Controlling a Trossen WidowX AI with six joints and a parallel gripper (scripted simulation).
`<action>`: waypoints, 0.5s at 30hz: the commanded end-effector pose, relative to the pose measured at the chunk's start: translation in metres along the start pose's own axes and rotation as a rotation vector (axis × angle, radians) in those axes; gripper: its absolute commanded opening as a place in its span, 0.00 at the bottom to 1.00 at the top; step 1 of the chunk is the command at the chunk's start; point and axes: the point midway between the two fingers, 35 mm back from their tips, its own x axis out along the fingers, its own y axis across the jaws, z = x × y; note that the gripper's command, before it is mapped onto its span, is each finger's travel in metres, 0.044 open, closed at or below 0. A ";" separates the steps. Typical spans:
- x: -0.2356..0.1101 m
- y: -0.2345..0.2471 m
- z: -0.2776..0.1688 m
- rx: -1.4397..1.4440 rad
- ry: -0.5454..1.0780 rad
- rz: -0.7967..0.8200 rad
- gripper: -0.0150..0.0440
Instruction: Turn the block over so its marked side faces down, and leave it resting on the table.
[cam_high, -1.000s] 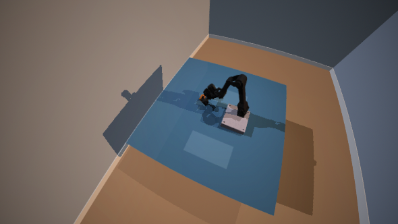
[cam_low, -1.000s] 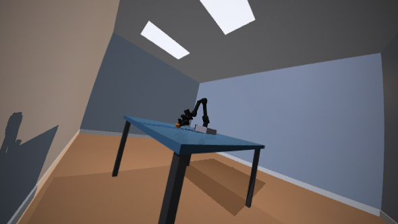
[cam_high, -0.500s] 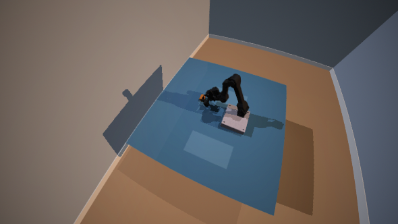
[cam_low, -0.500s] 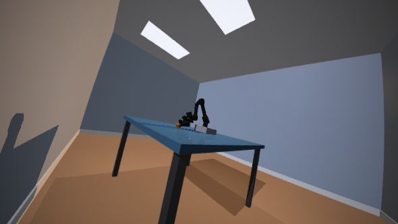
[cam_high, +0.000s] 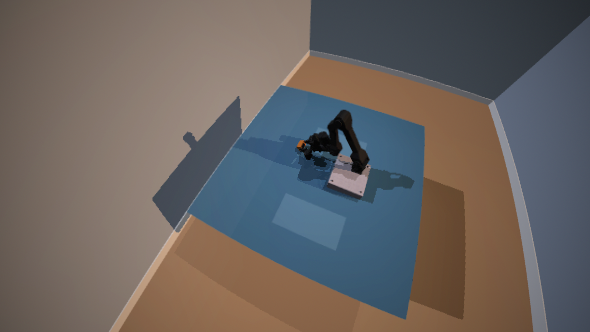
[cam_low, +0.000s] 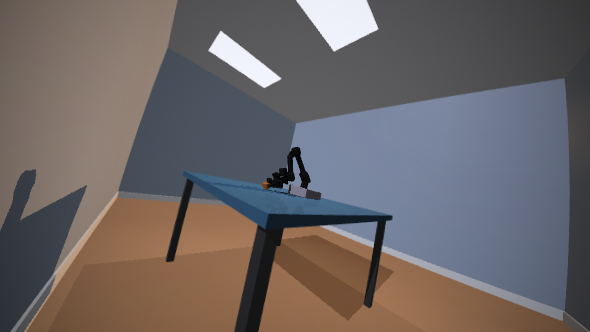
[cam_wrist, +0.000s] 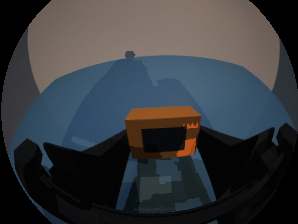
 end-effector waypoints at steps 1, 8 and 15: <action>-0.001 0.001 0.000 0.005 -0.007 0.004 0.25; -0.001 0.001 0.000 0.005 -0.007 0.004 0.25; -0.001 0.001 0.000 0.005 -0.007 0.004 0.48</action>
